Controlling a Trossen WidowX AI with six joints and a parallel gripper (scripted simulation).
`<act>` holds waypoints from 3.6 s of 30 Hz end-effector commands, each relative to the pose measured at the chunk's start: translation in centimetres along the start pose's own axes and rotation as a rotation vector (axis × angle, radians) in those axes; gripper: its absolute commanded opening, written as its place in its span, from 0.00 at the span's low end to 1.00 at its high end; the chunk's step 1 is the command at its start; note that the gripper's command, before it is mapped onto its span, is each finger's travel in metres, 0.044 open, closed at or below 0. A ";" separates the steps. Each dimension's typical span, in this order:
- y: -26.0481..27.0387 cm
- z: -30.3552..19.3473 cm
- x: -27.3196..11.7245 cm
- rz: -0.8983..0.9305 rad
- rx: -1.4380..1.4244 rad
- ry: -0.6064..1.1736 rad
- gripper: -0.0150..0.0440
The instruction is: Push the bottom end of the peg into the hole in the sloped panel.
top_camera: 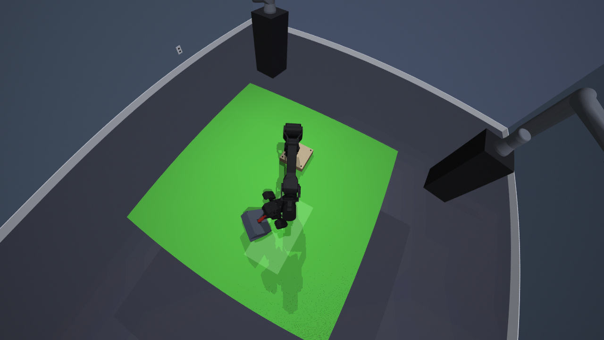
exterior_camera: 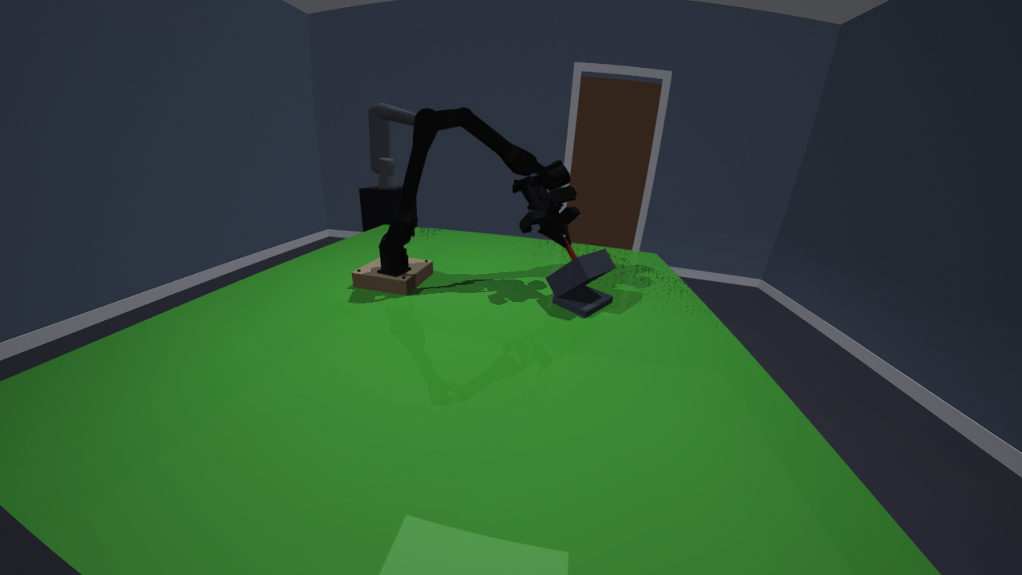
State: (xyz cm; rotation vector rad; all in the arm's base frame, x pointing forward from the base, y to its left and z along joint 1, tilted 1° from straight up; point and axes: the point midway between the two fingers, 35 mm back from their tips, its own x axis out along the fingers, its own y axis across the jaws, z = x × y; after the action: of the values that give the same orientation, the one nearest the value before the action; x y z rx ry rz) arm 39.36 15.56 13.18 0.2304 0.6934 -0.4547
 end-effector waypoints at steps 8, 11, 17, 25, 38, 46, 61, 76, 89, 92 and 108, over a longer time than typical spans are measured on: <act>0.0 -0.2 0.4 -0.001 -0.005 0.004 0.25; 0.0 -0.1 0.5 -0.001 -0.005 0.004 0.25; 0.0 0.0 0.7 -0.001 -0.005 0.004 0.25; 0.0 0.1 1.0 -0.001 -0.006 0.004 0.25; -0.1 0.1 1.5 -0.001 -0.006 0.003 0.25; -0.1 0.2 1.9 -0.001 -0.006 0.003 0.25; -0.1 0.2 2.5 -0.001 -0.006 0.003 0.25; -0.1 0.2 2.4 0.002 -0.002 0.003 0.25; -0.1 0.2 2.3 0.002 -0.002 0.003 0.83; -0.1 0.2 2.0 0.002 -0.002 0.004 0.97; 0.3 0.2 -1.5 -0.002 -0.007 0.012 1.00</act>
State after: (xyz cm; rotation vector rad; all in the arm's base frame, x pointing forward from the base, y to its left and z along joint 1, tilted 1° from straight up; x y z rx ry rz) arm 39.08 15.90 13.58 0.2227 0.7103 -0.4526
